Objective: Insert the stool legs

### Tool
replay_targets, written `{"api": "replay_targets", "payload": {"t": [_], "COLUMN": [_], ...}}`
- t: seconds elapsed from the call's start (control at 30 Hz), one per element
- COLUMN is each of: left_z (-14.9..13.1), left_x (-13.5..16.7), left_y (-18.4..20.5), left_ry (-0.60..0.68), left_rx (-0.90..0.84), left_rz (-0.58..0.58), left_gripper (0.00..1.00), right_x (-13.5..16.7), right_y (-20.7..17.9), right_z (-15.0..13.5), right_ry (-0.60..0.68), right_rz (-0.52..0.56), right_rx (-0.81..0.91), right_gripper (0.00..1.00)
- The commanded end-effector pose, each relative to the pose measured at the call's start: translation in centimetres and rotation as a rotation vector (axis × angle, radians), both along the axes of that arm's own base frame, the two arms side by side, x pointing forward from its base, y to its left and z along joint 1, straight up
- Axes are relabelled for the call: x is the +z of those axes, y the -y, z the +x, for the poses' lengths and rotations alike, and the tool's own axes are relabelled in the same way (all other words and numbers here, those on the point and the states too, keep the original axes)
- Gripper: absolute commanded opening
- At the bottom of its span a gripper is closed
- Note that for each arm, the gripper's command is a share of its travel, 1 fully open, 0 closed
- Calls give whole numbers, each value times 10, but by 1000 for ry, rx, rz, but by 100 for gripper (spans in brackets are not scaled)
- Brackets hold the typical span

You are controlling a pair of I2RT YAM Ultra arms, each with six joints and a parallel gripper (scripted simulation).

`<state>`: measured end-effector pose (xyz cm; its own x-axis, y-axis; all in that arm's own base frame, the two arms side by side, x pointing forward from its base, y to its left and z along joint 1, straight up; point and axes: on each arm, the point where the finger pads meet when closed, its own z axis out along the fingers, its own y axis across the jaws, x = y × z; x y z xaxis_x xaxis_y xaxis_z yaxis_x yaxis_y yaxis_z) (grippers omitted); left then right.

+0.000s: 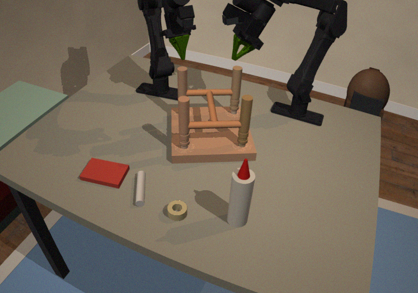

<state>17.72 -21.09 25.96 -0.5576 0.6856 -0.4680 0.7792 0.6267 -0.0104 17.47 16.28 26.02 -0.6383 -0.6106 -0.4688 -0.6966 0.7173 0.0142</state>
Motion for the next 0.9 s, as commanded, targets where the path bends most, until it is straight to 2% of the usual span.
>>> {"api": "replay_targets", "payload": {"t": [0.0,0.23,0.27,0.3,0.87], "left_z": [-24,-27,-35,-37,-31], "left_x": [0,3,-5,-5,-26], "left_y": [-14,-5,-7,-5,-9], "left_ry": [-57,-45,-60,-54,-42], "left_rx": [8,-24,-44,-52,-51], "left_rz": [112,92,75,65,61], "left_gripper": [0,0,0,0,0], "right_x": [-2,2,11,15,12], "right_y": [18,10,11,11,9], "right_z": [-22,-20,-22,-27,-25], "right_ry": [-76,-58,-24,-21,-33], "right_rz": [-110,-87,-36,-31,-43], "right_rx": [-25,-6,-5,10,11], "right_gripper": [0,0,0,0,0]}}
